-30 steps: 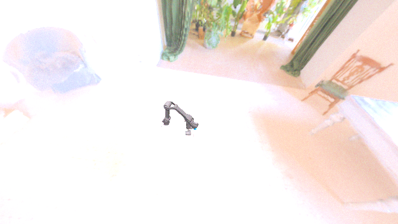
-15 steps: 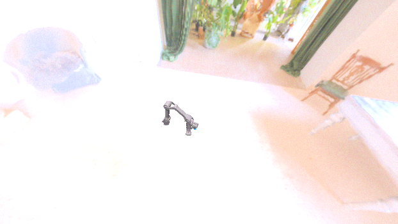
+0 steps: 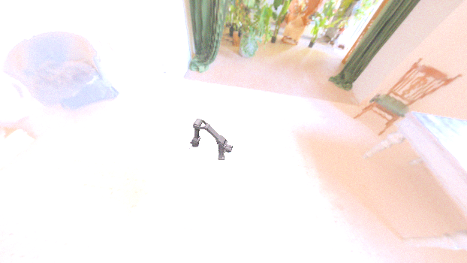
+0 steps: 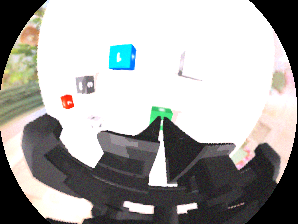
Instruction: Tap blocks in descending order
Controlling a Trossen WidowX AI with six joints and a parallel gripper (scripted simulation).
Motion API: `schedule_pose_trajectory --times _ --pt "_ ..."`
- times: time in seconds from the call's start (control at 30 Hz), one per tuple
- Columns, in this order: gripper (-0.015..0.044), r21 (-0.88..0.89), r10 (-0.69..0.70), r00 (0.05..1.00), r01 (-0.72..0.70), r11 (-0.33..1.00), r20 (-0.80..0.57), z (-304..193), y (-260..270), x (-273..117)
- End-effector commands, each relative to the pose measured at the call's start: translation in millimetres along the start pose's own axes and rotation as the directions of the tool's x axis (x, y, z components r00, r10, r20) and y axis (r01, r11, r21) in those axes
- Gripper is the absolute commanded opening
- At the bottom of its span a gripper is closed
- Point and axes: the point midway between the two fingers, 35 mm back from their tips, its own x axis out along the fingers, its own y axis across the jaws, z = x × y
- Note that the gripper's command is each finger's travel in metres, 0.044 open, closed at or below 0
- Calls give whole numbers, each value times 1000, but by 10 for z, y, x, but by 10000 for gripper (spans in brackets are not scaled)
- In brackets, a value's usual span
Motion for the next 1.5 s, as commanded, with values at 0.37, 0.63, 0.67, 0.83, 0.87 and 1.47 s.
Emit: schedule_pose_trajectory --times 0.37,0.63,0.67,0.83,0.87,1.47 --pt "20 3 5 1000 -5 1000 -7 -9 7 -207" --pt "20 3 5 1000 -5 1000 -7 26 -7 -606" --pt "20 3 5 1000 -5 1000 -7 22 -6 -773" --pt "20 3 5 1000 -5 1000 -7 -1 3 -1018" --pt "20 3 5 1000 -5 1000 -7 -1 3 -1018" --pt "20 4 26 1000 -26 1000 -8 32 2076 -1047"
